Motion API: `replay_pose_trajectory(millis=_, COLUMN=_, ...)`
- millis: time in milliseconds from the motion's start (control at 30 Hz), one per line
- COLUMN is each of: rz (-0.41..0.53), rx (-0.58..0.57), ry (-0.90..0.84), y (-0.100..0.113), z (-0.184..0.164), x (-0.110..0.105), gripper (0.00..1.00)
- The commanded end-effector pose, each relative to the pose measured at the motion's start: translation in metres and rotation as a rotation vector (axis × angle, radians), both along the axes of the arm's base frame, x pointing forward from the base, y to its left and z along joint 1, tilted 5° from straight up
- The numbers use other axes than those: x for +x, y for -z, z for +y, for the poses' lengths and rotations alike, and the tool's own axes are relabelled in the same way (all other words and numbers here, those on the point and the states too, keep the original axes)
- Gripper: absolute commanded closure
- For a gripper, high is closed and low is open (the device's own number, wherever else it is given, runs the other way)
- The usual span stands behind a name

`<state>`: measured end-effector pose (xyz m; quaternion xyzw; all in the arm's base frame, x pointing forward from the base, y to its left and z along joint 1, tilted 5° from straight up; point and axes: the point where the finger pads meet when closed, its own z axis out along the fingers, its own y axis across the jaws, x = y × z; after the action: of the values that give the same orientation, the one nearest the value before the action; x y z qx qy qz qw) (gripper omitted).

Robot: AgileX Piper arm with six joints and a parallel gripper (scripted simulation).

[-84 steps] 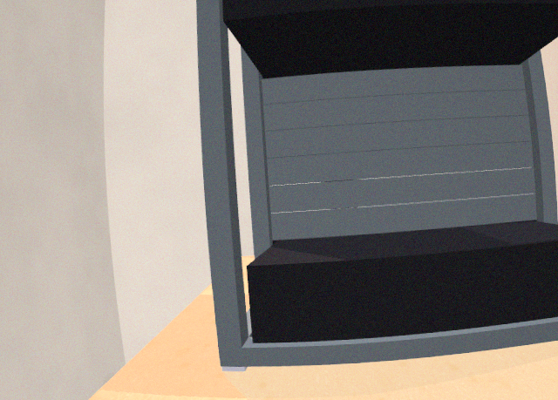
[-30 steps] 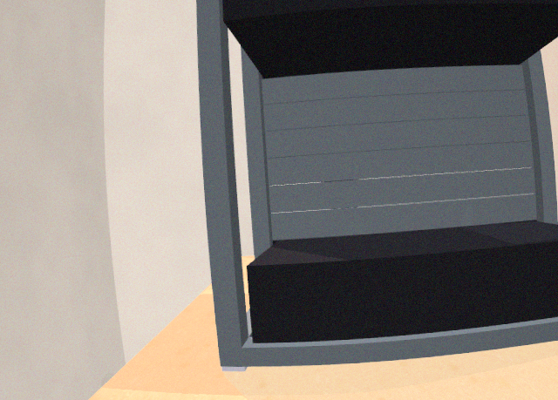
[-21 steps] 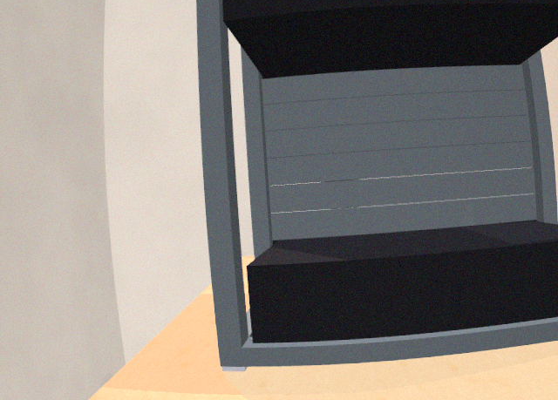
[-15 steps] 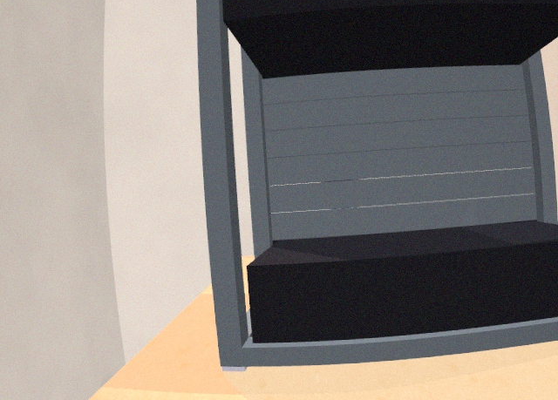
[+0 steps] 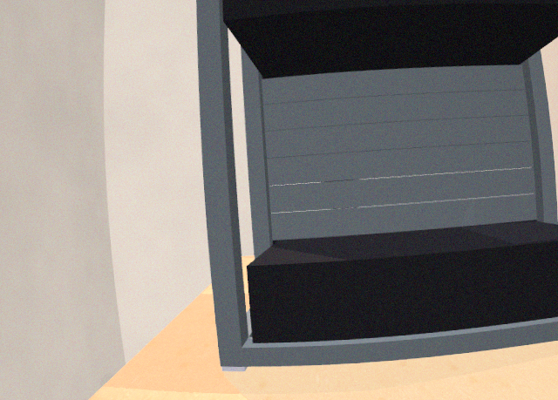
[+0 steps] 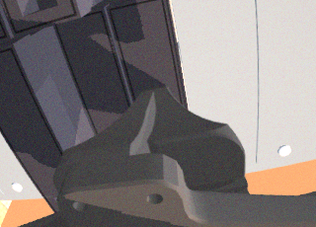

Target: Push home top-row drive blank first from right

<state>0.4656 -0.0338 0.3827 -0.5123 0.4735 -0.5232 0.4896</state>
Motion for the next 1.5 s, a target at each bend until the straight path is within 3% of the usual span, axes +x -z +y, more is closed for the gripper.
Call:
replay_pose_trajectory(millis=0, rz=-0.005, rx=0.000, ry=-0.003, y=-0.002, z=0.001, x=0.001, gripper=1.00)
replay_pose_trajectory(millis=967, rz=-0.005, rx=0.000, ry=-0.003, y=-0.002, z=0.001, x=0.002, gripper=1.00)
replay_pose_trajectory(millis=1100, rz=-0.005, rx=0.000, ry=-0.003, y=-0.001, z=0.001, x=-0.018, gripper=1.00)
replay_pose_trajectory(millis=1267, rz=-0.005, rx=0.000, ry=-0.003, y=0.000, z=0.001, x=-0.064, gripper=1.00)
replay_pose_trajectory(millis=1333, rz=-0.005, rx=0.000, ry=-0.003, y=0.000, z=0.001, x=-0.064, gripper=1.00)
replay_pose_trajectory(millis=1467, rz=-0.005, rx=0.000, ry=-0.003, y=0.001, z=0.001, x=-0.091, gripper=1.00)
